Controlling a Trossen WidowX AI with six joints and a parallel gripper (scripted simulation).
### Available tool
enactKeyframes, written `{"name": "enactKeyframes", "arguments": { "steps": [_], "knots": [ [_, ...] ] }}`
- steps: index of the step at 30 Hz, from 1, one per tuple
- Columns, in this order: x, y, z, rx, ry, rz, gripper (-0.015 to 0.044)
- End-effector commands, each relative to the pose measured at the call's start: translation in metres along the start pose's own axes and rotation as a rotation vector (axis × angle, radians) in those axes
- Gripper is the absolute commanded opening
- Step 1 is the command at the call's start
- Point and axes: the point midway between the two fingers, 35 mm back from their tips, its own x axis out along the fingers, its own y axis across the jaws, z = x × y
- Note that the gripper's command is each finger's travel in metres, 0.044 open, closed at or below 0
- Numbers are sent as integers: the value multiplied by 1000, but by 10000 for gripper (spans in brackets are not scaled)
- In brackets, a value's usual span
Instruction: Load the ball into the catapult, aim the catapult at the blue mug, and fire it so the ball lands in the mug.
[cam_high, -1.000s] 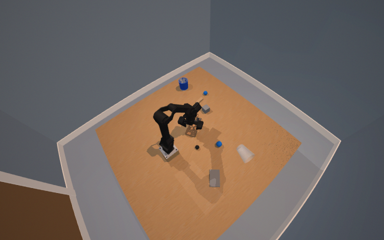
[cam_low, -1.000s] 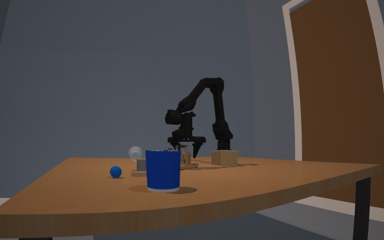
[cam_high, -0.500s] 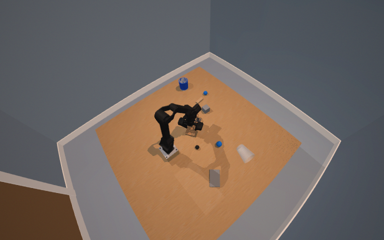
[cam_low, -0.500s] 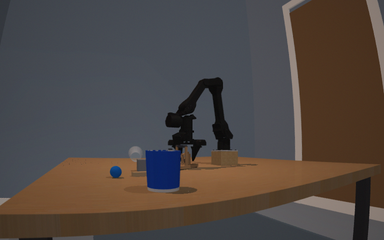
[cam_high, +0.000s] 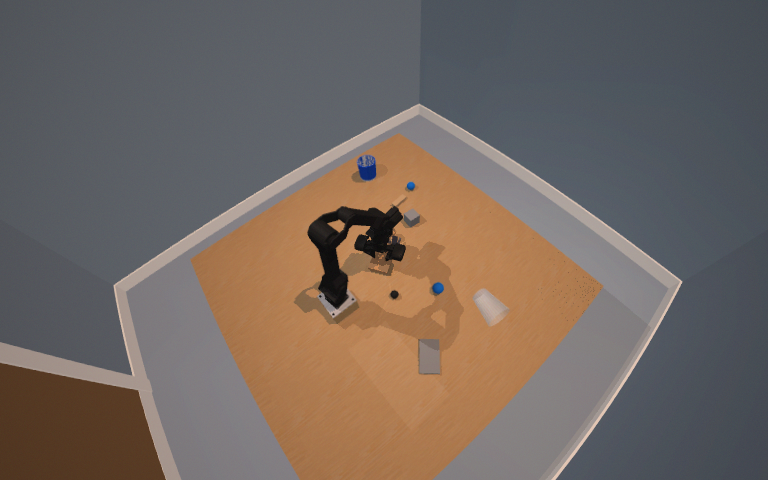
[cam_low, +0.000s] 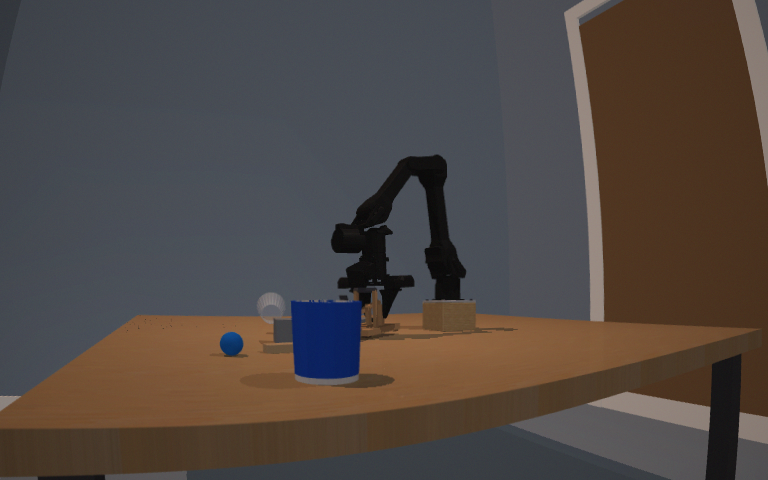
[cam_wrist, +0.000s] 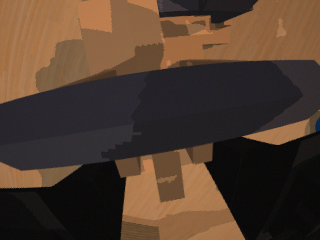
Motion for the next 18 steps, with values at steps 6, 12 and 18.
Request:
{"name": "enactKeyframes", "arguments": {
  "steps": [6, 12, 18],
  "knots": [
    [-42, 1, 9, 24, -31, -11, 0],
    [-45, 25, 40, 218, -34, -5, 0],
    [-47, 58, 71, 421, -35, 2, 0]
  ]
}}
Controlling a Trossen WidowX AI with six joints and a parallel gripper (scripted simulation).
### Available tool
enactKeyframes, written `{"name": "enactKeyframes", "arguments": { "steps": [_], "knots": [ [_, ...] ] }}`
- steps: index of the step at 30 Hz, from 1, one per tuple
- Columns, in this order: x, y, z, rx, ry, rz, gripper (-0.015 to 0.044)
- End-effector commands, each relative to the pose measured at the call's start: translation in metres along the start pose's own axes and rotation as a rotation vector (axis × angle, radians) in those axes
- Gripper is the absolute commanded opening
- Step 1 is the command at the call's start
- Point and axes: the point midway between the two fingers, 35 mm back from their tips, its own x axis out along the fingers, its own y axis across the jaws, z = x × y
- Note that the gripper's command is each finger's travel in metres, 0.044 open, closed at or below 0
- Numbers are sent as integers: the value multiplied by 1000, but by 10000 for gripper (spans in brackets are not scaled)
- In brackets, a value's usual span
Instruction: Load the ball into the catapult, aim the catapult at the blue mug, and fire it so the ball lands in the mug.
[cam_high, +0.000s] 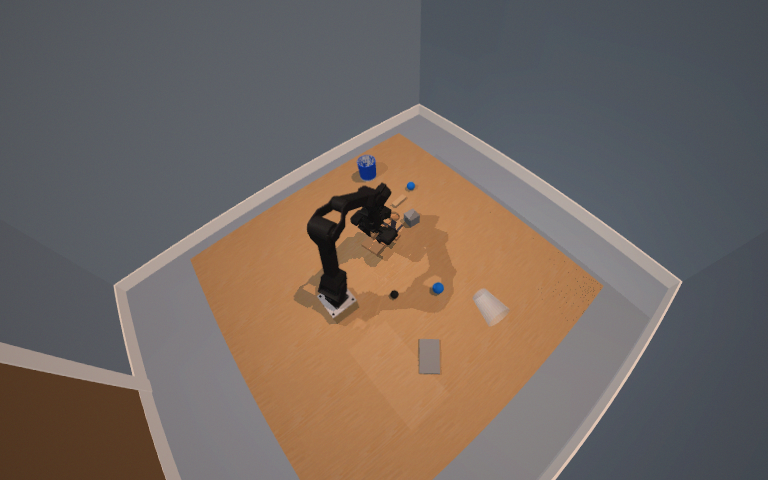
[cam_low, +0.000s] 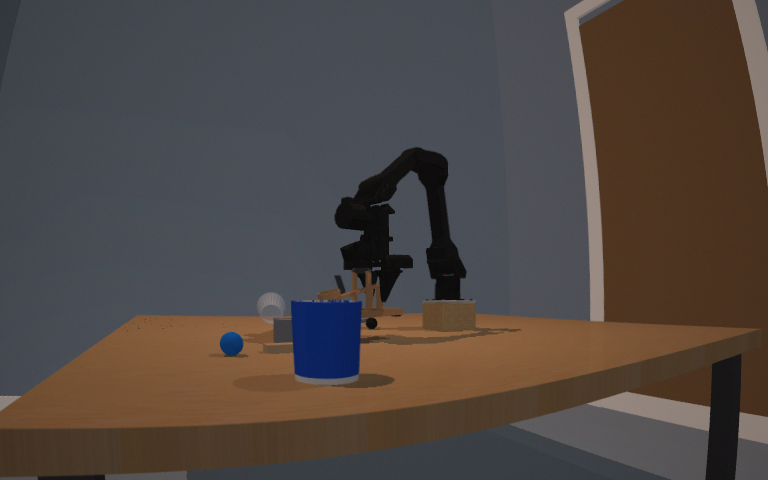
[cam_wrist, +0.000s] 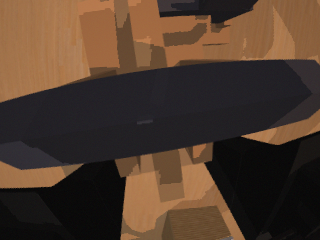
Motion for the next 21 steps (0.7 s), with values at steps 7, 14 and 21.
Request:
{"name": "enactKeyframes", "arguments": {
  "steps": [7, 14, 21],
  "knots": [
    [-4, 77, 23, 320, -9, 13, 0],
    [-1, 144, 26, 556, -4, 17, 0],
    [1, 173, 25, 640, -2, 18, 0]
  ]
}}
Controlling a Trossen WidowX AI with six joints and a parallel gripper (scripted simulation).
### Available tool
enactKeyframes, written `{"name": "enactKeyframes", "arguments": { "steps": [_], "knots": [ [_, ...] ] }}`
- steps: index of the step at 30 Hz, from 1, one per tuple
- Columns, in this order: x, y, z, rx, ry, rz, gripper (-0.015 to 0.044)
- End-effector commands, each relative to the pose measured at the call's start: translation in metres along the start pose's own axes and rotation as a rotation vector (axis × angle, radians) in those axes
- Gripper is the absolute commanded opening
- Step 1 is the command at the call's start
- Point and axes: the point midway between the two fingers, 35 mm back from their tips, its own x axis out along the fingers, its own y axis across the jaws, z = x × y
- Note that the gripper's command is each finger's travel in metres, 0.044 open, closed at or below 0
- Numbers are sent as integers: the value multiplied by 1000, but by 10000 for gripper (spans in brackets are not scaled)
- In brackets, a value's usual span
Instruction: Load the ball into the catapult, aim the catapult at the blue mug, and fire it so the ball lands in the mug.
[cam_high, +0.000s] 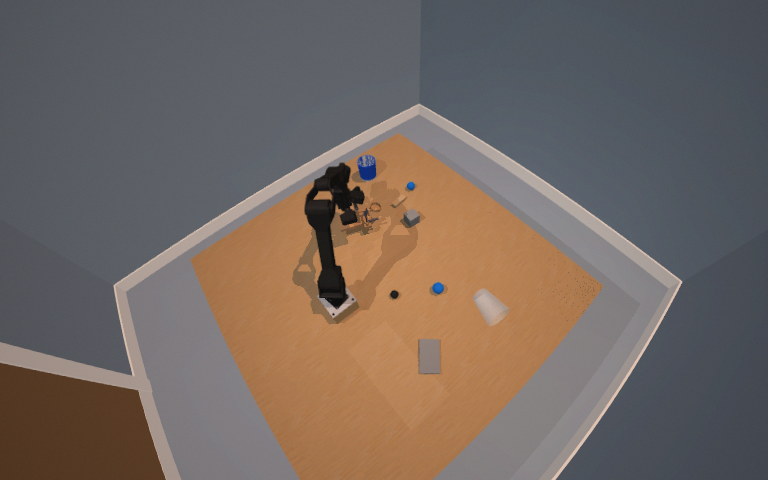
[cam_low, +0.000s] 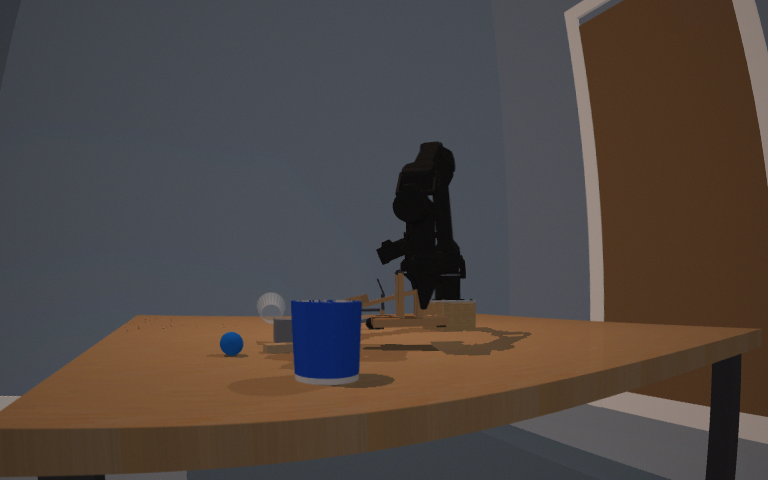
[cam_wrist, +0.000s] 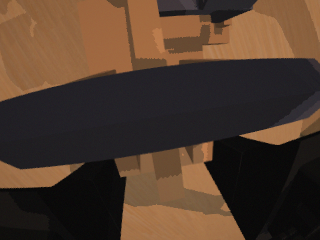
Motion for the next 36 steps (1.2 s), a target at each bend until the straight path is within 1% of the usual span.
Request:
{"name": "enactKeyframes", "arguments": {
  "steps": [1, 7, 34, 36],
  "knots": [
    [-4, 4, 2, 35, -7, 8, 0],
    [-2, 4, 2, 35, -7, 8, 0],
    [42, 7, 3, 37, -7, 8, 0],
    [40, 6, 3, 34, -1, 3, 0]
  ]
}}
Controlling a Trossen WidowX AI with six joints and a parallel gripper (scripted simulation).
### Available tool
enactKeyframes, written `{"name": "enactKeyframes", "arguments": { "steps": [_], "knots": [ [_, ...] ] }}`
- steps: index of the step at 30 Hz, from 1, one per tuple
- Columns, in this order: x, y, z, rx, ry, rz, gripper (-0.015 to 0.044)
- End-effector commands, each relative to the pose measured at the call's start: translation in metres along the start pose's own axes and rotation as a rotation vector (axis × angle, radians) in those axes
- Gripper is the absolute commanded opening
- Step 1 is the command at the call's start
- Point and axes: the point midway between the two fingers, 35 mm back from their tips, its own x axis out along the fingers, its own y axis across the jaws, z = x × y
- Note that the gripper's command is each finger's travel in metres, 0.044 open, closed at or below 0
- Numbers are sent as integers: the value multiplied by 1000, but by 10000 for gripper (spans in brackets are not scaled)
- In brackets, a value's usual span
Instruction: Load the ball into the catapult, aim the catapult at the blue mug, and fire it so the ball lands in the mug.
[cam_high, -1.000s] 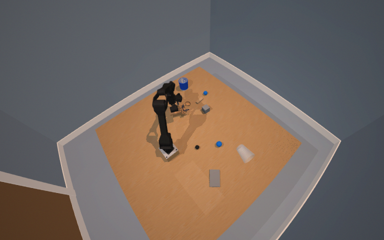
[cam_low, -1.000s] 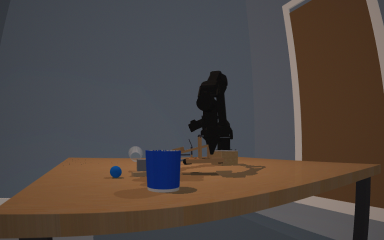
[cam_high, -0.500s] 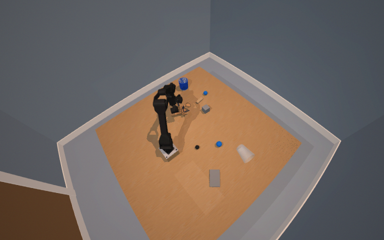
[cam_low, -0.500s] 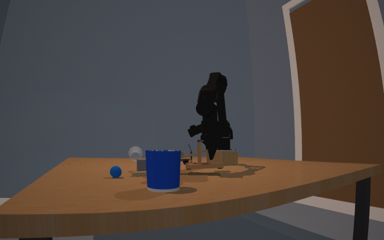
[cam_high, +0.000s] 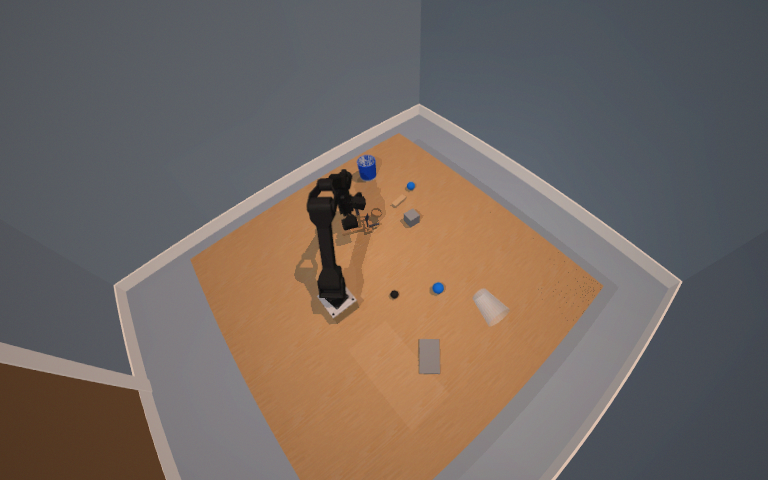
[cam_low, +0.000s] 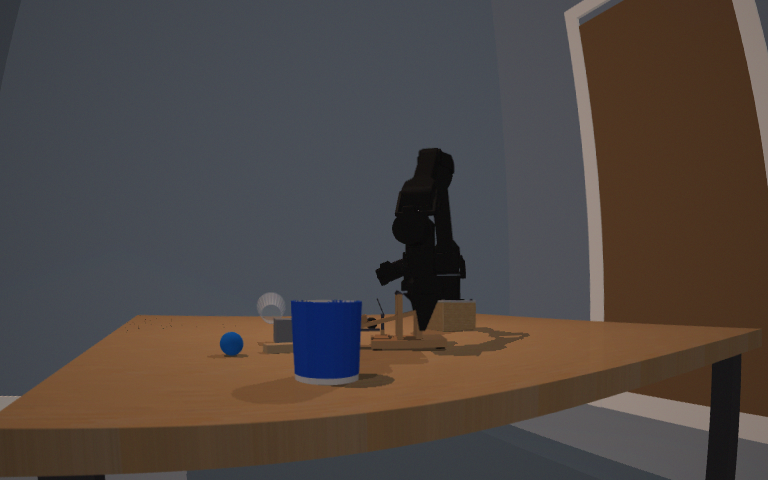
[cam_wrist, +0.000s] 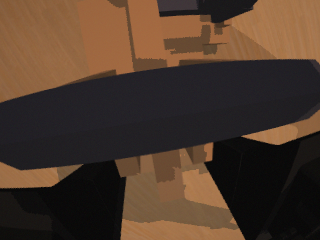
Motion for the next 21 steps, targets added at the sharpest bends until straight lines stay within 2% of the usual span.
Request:
{"name": "enactKeyframes", "arguments": {
  "steps": [1, 4, 17, 19, 21],
  "knots": [
    [-1, 0, 0, 0, 1, 0, 0],
    [-1, 0, 0, 0, 1, 0, 0],
    [-1, 0, 0, 0, 1, 0, 341],
    [-11, 1, 1, 0, 1, 0, 394],
    [-41, 4, 1, 0, 0, 0, 440]
  ]
}}
